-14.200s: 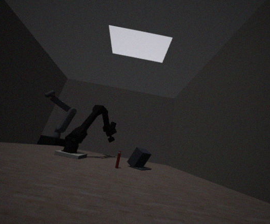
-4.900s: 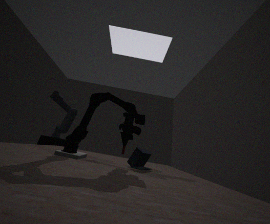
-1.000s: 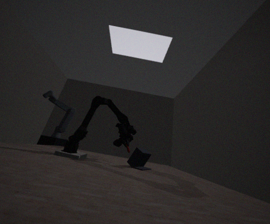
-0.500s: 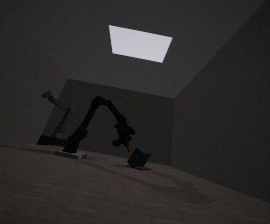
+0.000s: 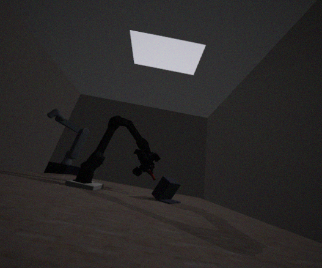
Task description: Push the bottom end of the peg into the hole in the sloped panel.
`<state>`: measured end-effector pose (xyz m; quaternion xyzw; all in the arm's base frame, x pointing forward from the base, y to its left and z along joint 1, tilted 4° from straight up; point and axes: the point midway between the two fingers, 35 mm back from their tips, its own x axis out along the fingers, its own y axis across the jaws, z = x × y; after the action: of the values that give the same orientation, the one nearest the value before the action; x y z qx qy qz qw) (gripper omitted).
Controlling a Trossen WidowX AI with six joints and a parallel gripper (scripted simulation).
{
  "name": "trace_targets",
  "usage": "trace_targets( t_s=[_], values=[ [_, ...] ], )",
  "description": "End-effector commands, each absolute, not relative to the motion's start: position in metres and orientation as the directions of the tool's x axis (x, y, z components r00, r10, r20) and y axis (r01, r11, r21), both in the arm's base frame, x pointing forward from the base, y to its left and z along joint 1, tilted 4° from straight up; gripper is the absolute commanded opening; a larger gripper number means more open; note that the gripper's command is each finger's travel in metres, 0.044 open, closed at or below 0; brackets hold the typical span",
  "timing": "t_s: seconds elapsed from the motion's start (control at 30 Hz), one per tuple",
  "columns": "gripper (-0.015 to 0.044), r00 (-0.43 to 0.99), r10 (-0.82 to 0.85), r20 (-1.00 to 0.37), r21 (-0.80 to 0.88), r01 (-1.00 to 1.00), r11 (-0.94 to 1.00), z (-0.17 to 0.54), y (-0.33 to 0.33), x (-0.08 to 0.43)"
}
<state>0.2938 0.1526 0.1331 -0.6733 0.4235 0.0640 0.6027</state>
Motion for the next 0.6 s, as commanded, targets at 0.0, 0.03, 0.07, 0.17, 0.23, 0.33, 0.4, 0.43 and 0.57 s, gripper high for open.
trace_targets(
  t_s=[0.0,0.03,0.07,0.17,0.23,0.33,0.4,0.43,0.57],
  values=[
    [0.0,0.648,-0.492,-0.581,-0.762,-0.646,0.048,0.132,0.156,0.292],
    [0.0,0.653,-0.491,-0.577,-0.763,-0.645,0.039,0.132,0.157,0.291],
    [0.0,0.657,-0.489,-0.574,-0.764,-0.645,0.03,0.133,0.159,0.291],
    [0.0,0.67,-0.485,-0.563,-0.767,-0.641,0.004,0.133,0.162,0.289],
    [0.0,0.678,-0.482,-0.555,-0.769,-0.639,-0.013,0.133,0.164,0.288],
    [0.0,0.691,-0.477,-0.544,-0.772,-0.634,-0.039,0.134,0.167,0.286],
    [0.0,0.699,-0.473,-0.536,-0.774,-0.631,-0.056,0.134,0.17,0.285],
    [0.0,0.703,-0.471,-0.532,-0.774,-0.629,-0.064,0.134,0.171,0.284],
    [0.0,0.72,-0.464,-0.517,-0.777,-0.622,-0.098,0.135,0.175,0.282]
  ],
)
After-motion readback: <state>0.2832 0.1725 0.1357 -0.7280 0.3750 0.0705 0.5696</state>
